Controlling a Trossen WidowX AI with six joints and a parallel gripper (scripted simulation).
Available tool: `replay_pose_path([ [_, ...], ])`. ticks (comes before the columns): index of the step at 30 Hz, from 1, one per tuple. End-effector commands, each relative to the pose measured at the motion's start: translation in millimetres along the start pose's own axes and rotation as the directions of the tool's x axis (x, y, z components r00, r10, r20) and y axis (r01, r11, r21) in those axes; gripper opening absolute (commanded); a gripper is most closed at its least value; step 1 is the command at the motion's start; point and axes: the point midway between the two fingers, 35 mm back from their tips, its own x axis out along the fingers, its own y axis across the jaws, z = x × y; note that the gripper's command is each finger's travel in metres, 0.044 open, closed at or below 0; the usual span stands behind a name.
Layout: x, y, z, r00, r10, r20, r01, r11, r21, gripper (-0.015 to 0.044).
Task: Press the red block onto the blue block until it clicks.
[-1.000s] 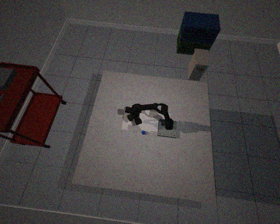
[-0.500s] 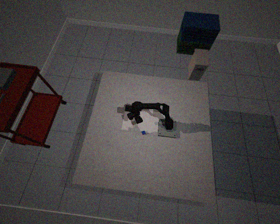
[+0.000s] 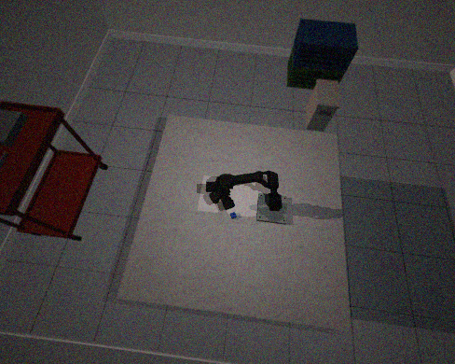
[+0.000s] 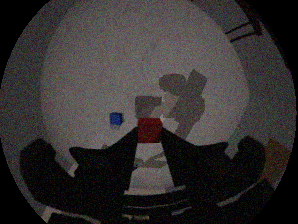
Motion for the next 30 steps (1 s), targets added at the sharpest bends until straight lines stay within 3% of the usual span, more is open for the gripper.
replay_pose_path([
  [1,8,22,-2,1.000,0.007,0.003,-0.007,1.000,0.010,0.0000],
  [18,40,92,-24,1.000,0.014,0.000,-0.014,0.999,0.030,0.0000],
  [30,63,94,-26,1.000,0.014,0.000,-0.014,0.999,0.031,0.0000],
])
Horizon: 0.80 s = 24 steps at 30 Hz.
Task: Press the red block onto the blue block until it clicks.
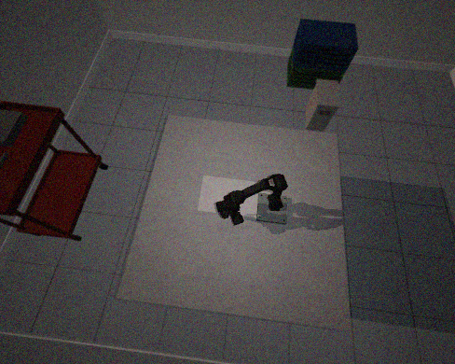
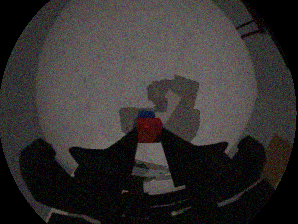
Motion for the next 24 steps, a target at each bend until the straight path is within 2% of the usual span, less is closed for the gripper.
replay_pose_path([
  [1,11,2,-2,1.000,0.006,-0.008,-0.006,1.000,0.005,0.0000],
  [24,27,2,-4,1.000,0.006,-0.008,-0.006,1.000,0.005,0.0000],
])
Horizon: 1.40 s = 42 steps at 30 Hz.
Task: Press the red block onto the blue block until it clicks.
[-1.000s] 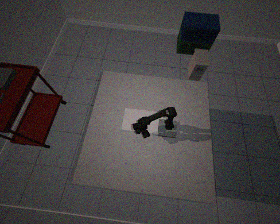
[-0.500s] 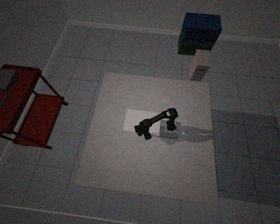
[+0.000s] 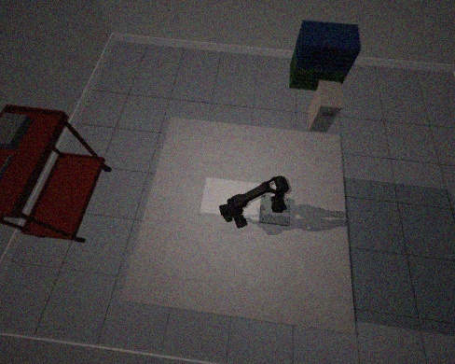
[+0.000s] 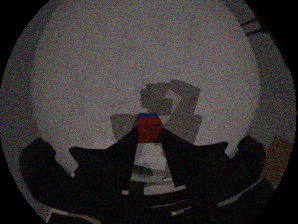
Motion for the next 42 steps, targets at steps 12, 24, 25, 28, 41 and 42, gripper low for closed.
replay_pose_path([
  [12,4.0,0.5,-0.3,1.000,0.005,0.001,-0.005,1.000,0.003,0.0000],
  [24,5.1,-0.1,-0.5,1.000,0.001,0.001,-0.001,1.000,0.002,0.0000],
  [25,5.1,-0.1,-0.5,1.000,0.001,0.001,-0.001,1.000,0.002,0.0000],
  [28,5.1,-0.1,-0.5,1.000,0.001,0.001,-0.001,1.000,0.002,0.0052],
  [41,5.1,-0.1,-0.5,1.000,0.001,0.001,-0.001,1.000,0.002,0.0220],
  [42,5.1,-0.1,-0.5,1.000,0.001,0.001,-0.001,1.000,0.002,0.0220],
])
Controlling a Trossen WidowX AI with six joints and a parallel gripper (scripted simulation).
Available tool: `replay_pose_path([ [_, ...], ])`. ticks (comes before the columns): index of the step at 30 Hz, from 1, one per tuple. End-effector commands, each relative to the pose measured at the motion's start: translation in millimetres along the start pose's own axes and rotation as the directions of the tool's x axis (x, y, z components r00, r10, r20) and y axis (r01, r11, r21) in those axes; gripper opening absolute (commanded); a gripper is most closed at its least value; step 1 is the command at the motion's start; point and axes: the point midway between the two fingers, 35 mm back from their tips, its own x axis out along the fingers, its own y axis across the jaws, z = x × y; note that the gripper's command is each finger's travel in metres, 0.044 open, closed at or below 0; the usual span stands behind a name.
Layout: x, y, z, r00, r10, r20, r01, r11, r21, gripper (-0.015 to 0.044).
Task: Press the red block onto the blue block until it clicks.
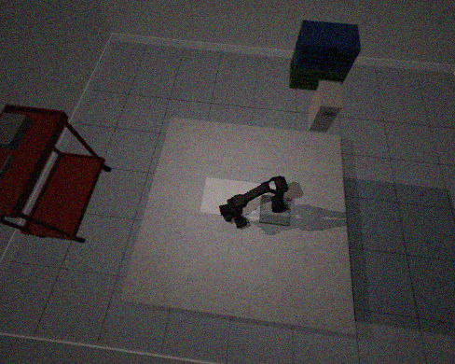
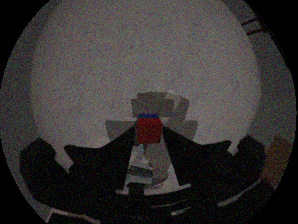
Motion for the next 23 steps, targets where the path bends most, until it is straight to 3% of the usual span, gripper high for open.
replay_pose_path([
  [1,0,0,0,1.000,0.000,-0.001,0.000,1.000,0.000,0.0220],
  [3,-9,0,2,1.000,0.002,0.002,-0.002,1.000,-0.001,0.0220],
  [10,-99,0,1,1.000,0.004,0.000,-0.004,1.000,0.001,0.0220],
  [23,-101,-1,5,1.000,0.004,0.000,-0.004,1.000,0.001,0.0220],
])
